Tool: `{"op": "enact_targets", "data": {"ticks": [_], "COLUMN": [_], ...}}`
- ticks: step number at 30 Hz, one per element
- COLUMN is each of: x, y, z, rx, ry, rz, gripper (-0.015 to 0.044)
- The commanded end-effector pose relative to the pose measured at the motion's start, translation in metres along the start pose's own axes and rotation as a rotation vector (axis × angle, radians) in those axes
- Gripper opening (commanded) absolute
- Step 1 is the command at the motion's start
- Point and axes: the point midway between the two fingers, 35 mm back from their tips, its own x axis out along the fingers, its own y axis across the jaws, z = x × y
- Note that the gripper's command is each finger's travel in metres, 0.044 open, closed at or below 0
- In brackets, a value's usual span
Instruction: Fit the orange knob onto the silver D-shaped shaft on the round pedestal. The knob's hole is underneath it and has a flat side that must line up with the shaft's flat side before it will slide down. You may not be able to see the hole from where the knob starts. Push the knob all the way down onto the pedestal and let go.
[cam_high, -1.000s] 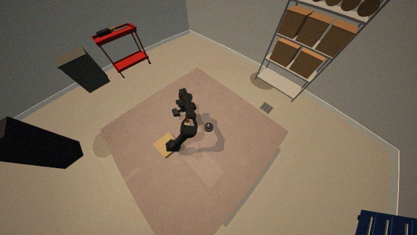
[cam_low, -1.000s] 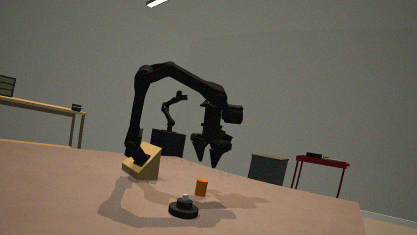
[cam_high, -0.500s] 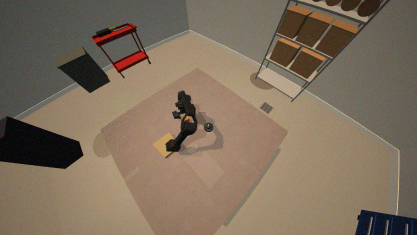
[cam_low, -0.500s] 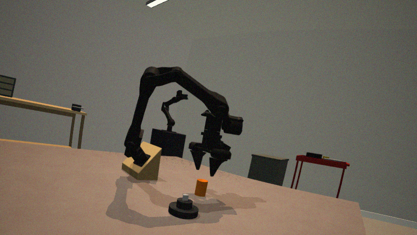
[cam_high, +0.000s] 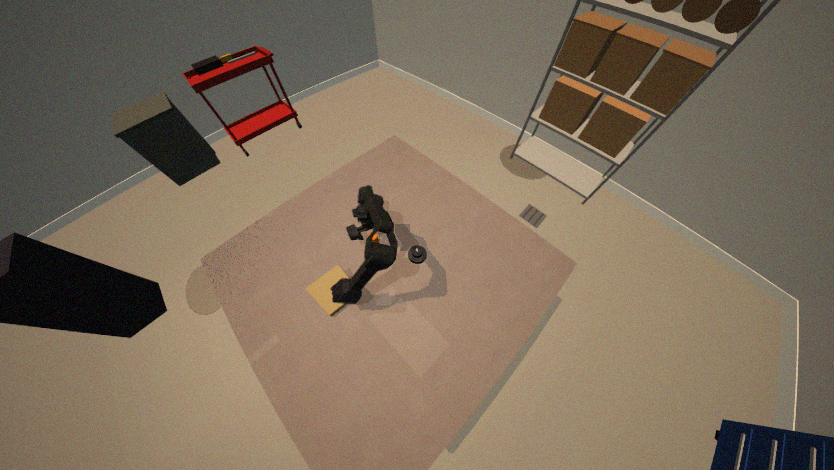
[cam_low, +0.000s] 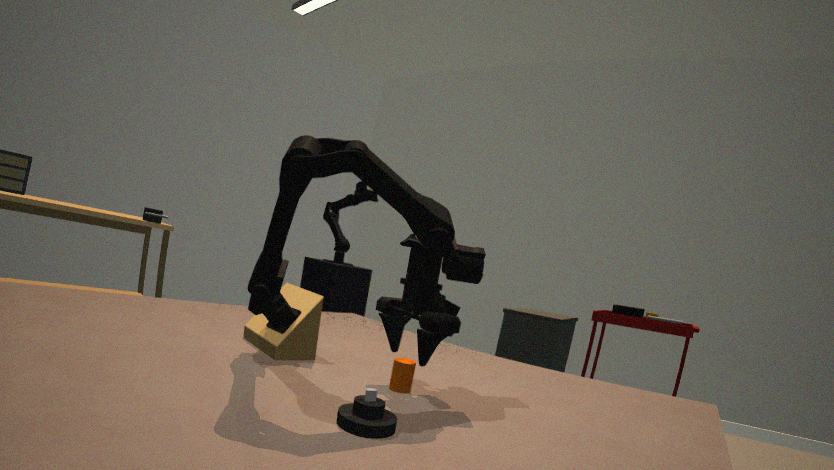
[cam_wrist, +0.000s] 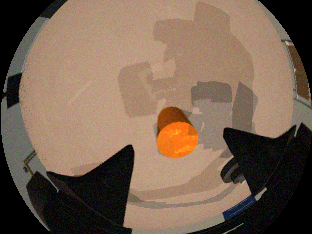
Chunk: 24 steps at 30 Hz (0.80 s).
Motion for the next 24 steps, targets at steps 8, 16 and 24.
{"op": "enact_targets", "data": {"ticks": [8,16,24], "x": [0.020,0.032,0.045], "y": [0.001,0.001,0.001], "z": [0.000,-0.001,-0.002], "rx": [-0.009,-0.009,-0.009], "ry": [0.008,0.008,0.009], "rz": [-0.001,-0.002,-0.002], "gripper": [0.0440,0.0440,0.0440]}}
